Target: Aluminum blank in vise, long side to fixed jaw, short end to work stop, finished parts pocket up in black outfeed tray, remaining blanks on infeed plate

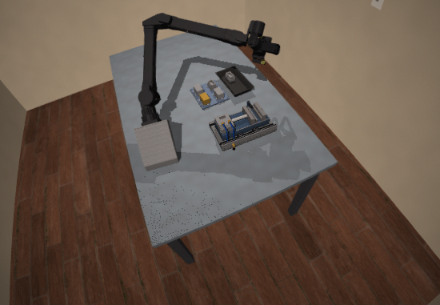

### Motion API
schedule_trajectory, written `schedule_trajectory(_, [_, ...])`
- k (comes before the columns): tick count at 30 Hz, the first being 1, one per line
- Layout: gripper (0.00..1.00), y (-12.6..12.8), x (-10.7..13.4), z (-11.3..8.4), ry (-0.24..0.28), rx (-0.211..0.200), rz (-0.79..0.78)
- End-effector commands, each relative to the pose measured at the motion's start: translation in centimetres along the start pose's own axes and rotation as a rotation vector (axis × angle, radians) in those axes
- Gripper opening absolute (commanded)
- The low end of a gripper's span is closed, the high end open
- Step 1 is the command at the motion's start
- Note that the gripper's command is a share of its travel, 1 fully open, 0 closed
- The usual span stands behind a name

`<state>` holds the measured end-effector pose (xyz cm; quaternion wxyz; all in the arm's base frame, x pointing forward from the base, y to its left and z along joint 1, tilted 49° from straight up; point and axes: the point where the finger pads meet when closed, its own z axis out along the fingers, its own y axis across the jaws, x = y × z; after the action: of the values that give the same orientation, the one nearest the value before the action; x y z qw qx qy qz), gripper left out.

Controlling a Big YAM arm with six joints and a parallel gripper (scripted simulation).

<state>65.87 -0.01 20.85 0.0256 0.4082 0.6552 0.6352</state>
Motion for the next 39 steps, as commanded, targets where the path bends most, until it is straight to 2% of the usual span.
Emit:
schedule_trajectory(1, [1.0, -0.6, 3.8, 1.4, 0.008, 0.092, 0.039])
schedule_trajectory(3, [1.0, -0.6, 3.8, 1.4, 0.008, 0.092, 0.039])
schedule_trajectory(4, [1.0, -1.3, 5.2, 1.4, -0.001, 0.13, 0.081])
schedule_trajectory(5, [1.0, -1.2, 5.2, 1.4, -0.001, 0.129, 0.08])
schedule_trajectory(6, [1.0, -1.9, 6.6, 1.3, -0.009, 0.168, 0.119])
schedule_trajectory(7, [1.0, -1.9, 6.6, 1.3, -0.009, 0.168, 0.121])
schedule_trajectory(9, [1.0, -3.3, 9.5, 0.9, -0.024, 0.248, 0.194])
schedule_trajectory(10, [1.0, -3.3, 9.5, 0.9, -0.024, 0.248, 0.195])
schedule_trajectory(12, [1.0, -4.8, 12.5, 0.3, -0.037, 0.328, 0.261])
schedule_trajectory(13, [1.0, -4.8, 12.5, 0.3, -0.037, 0.328, 0.262])
schedule_trajectory(15, [1.0, -6.2, 15.4, -0.6, -0.047, 0.407, 0.32])
schedule_trajectory(16, [1.0, -6.1, 15.4, -0.6, -0.047, 0.407, 0.32])
schedule_trajectory(18, [1.0, -7.5, 18.1, -1.5, -0.054, 0.482, 0.37])
schedule_trajectory(20, [1.0, -7.5, 18.1, -1.5, -0.054, 0.482, 0.37])
schedule_trajectory(24, [1.0, -9.6, 22.9, -3.7, -0.064, 0.612, 0.449])
schedule_trajectory(28, [1.0, -11.0, 26.4, -5.5, -0.067, 0.707, 0.499])
schedule_trajectory(33, [1.0, -11.9, 28.7, -6.8, -0.068, 0.769, 0.531])
schedule_trajectory(39, [1.0, -12.4, 28.9, -7.0, -0.067, 0.789, 0.547])
